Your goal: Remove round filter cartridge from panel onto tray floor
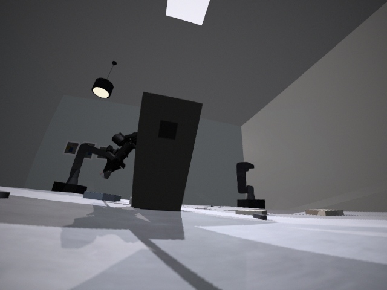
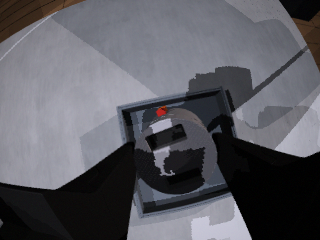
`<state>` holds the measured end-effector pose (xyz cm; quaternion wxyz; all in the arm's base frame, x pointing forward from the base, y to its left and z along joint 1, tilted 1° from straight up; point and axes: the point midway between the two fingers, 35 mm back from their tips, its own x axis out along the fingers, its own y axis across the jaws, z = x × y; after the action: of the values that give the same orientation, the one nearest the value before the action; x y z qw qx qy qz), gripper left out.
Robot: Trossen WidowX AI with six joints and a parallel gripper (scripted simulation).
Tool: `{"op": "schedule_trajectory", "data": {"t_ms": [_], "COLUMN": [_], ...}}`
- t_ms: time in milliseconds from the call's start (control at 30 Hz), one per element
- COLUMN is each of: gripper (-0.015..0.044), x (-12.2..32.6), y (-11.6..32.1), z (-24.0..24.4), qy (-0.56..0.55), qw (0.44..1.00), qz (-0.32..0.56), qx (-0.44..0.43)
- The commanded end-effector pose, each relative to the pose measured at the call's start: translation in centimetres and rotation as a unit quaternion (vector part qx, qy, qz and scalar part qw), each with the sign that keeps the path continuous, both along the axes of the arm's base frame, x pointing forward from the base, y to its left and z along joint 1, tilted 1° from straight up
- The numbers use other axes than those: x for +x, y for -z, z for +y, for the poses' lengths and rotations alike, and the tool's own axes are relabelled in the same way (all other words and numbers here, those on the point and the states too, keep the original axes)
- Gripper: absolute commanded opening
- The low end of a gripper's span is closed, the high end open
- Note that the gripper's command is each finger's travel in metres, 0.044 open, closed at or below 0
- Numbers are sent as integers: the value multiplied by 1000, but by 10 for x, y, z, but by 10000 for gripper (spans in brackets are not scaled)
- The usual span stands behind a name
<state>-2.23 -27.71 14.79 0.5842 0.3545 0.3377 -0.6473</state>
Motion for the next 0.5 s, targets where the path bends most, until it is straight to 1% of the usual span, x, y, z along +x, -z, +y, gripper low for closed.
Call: {"op": "schedule_trajectory", "data": {"t_ms": [0, 200, 467], "gripper": [0, 0, 0], "x": [-19, -20, -21], "y": [17, 21, 55], "z": [7, 7, 3], "qy": [37, 39, 39], "qw": [999, 999, 999], "qz": [1, 1, 1], "qx": [0, 0, -1]}}
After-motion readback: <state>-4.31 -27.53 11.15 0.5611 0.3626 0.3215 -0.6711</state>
